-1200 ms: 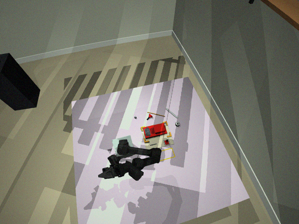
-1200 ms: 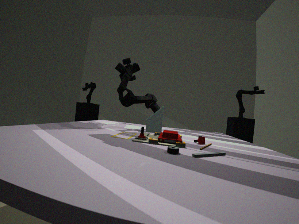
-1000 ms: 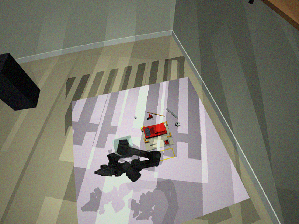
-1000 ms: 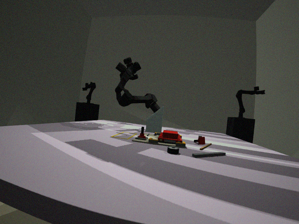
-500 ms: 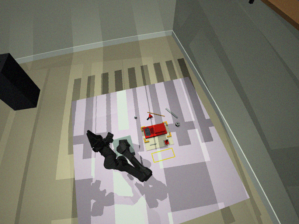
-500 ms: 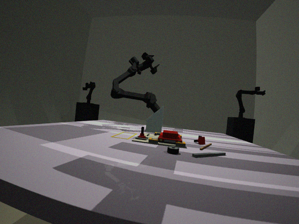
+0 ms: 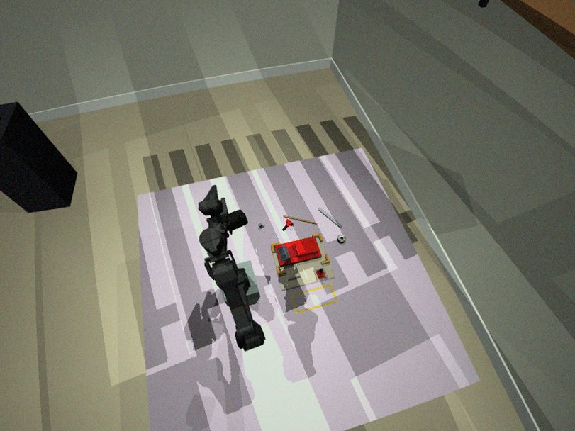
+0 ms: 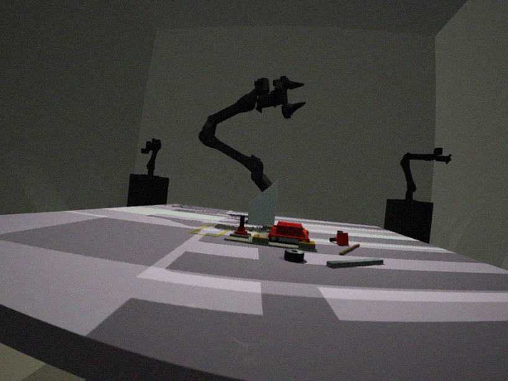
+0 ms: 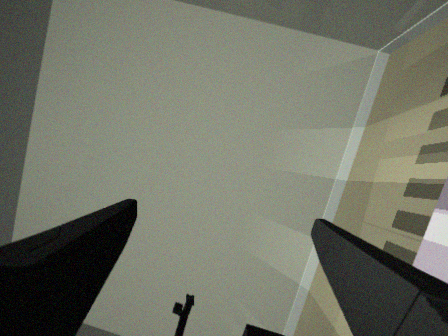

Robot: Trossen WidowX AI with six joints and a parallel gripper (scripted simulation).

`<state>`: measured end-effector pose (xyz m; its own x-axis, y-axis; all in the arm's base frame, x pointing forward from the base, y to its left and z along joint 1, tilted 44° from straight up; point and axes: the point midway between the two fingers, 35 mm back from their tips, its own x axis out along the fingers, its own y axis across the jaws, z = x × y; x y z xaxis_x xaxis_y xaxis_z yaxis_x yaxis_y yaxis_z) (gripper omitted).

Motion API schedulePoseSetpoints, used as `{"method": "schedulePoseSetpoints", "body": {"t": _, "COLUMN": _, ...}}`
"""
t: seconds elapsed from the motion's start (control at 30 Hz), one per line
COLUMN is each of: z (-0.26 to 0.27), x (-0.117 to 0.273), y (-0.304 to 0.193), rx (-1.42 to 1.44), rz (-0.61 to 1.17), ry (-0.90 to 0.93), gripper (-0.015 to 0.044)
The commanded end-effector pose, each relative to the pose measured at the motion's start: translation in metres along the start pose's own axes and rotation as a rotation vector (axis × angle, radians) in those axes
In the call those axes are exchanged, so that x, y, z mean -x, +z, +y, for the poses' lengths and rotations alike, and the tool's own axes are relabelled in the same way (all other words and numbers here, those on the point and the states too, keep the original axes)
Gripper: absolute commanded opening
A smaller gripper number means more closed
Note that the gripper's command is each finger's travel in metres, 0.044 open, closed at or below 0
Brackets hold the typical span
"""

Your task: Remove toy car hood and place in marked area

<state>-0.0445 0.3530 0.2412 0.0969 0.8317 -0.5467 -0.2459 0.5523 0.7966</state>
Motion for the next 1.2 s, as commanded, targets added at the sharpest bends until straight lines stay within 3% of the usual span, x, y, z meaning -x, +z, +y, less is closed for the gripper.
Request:
{"method": "schedulePoseSetpoints", "body": {"t": 0.0, "z": -0.03, "x": -0.033, "y": 0.038, "rx": 0.023, "rz": -0.113, "ry": -0.167, "gripper": 0.044}}
{"method": "schedulePoseSetpoints", "body": {"t": 0.3, "z": -0.112, "x": -0.081, "y": 0.126, "rx": 0.132, "rz": -0.262, "ry": -0.569, "gripper": 0.044}}
{"method": "schedulePoseSetpoints", "body": {"t": 0.53, "z": -0.207, "x": -0.091, "y": 0.195, "rx": 0.181, "rz": -0.266, "ry": -0.95, "gripper": 0.044}}
{"method": "schedulePoseSetpoints", "body": {"t": 0.93, "z": -0.396, "x": -0.044, "y": 0.259, "rx": 0.124, "rz": 0.031, "ry": -1.549, "gripper": 0.044}}
{"method": "schedulePoseSetpoints", "body": {"t": 1.07, "z": -0.455, "x": -0.017, "y": 0.259, "rx": 0.075, "rz": 0.205, "ry": -1.688, "gripper": 0.044}}
{"method": "schedulePoseSetpoints", "body": {"t": 1.17, "z": -0.464, "x": -0.009, "y": 0.266, "rx": 0.067, "rz": 0.236, "ry": -1.708, "gripper": 0.044}}
